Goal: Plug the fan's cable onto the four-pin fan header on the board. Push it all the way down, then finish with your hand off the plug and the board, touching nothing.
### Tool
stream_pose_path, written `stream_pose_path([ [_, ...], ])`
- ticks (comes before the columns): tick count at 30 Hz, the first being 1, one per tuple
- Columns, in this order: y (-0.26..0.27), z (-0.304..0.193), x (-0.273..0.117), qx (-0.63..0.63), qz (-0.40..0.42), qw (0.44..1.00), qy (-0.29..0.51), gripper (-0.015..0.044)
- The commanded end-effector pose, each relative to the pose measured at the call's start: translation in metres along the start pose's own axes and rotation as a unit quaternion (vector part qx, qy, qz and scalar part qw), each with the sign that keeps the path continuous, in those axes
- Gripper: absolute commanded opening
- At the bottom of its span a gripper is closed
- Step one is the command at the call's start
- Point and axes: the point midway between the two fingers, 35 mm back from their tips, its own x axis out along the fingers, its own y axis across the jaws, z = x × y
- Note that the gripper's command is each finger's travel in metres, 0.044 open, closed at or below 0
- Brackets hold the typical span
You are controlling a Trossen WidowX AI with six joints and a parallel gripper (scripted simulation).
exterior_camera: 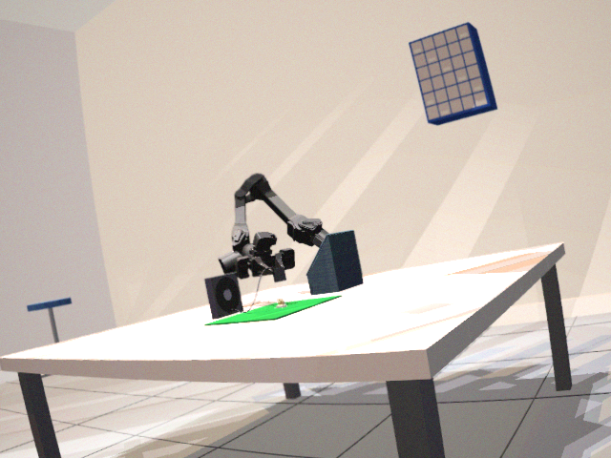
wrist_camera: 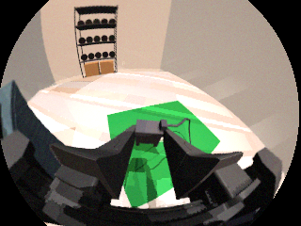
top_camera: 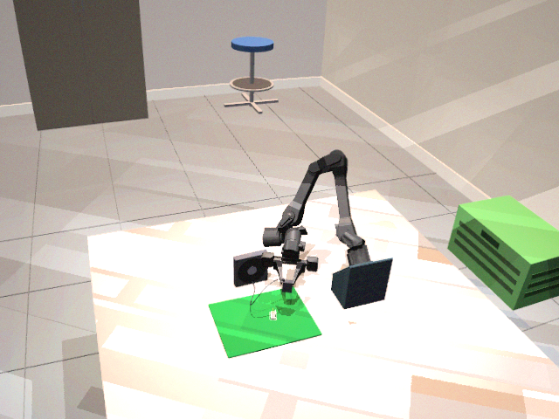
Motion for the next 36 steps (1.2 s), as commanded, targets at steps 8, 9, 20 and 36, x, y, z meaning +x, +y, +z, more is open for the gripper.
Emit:
stream_pose_path([
  [8, 0.002, -0.009, 0.005, -0.001, 0.001, 1.000, -0.001, 0.0000],
  [9, 0.002, -0.010, 0.005, -0.001, 0.001, 1.000, -0.001, 0.0000],
  [20, 0.003, -0.020, 0.009, -0.001, 0.001, 1.000, -0.001, 0.0000],
  [36, 0.003, -0.033, 0.014, -0.001, 0.002, 1.000, -0.001, 0.0000],
])
